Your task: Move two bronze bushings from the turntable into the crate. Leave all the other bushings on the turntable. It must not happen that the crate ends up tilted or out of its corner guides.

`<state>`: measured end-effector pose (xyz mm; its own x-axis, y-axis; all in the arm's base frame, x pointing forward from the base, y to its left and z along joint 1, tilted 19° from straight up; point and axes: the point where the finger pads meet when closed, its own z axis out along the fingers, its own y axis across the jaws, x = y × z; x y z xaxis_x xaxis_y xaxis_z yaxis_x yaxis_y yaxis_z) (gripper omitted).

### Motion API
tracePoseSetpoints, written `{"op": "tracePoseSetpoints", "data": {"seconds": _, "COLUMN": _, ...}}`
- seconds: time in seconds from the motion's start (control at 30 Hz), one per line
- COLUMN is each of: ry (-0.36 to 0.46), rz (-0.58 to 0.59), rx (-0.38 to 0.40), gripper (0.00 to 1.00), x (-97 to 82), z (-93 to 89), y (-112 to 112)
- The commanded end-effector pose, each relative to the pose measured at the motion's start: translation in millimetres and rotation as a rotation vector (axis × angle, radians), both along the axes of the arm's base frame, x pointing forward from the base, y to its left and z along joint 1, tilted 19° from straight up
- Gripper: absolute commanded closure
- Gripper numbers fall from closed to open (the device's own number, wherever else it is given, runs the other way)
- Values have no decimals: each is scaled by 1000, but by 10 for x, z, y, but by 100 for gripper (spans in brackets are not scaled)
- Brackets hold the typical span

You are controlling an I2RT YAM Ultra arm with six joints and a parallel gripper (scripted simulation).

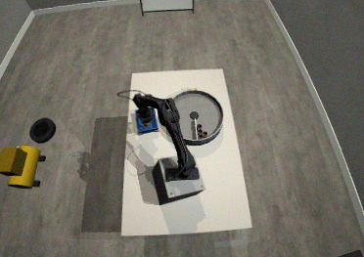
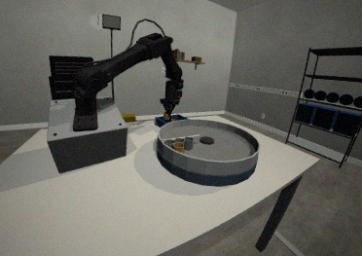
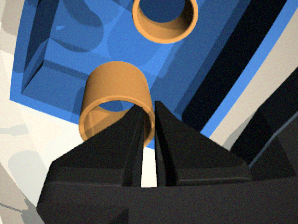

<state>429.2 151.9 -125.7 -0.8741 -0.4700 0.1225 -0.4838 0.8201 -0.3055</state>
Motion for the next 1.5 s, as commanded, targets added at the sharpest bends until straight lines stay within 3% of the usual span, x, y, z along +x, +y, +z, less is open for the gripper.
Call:
{"op": "tracePoseSetpoints", "data": {"seconds": 0.0, "ry": -38, "rz": 24, "rx": 16, "gripper": 100, "x": 78, "z": 155, "y": 110}}
{"op": "tracePoseSetpoints", "data": {"seconds": 1.03, "ry": -40, "rz": 24, "rx": 17, "gripper": 100, "x": 82, "z": 147, "y": 106}}
{"op": "tracePoseSetpoints", "data": {"seconds": 1.2, "ry": -11, "rz": 18, "rx": 2, "gripper": 100, "x": 8, "z": -4, "y": 24}}
{"op": "tracePoseSetpoints", "data": {"seconds": 1.27, "ry": -11, "rz": 18, "rx": 2, "gripper": 100, "x": 8, "z": -4, "y": 24}}
{"op": "tracePoseSetpoints", "data": {"seconds": 1.3, "ry": -38, "rz": 15, "rx": 15, "gripper": 100, "x": 119, "z": 30, "y": 64}}
{"op": "tracePoseSetpoints", "data": {"seconds": 1.47, "ry": -16, "rz": 8, "rx": 2, "gripper": 100, "x": 48, "z": -69, "y": -37}}
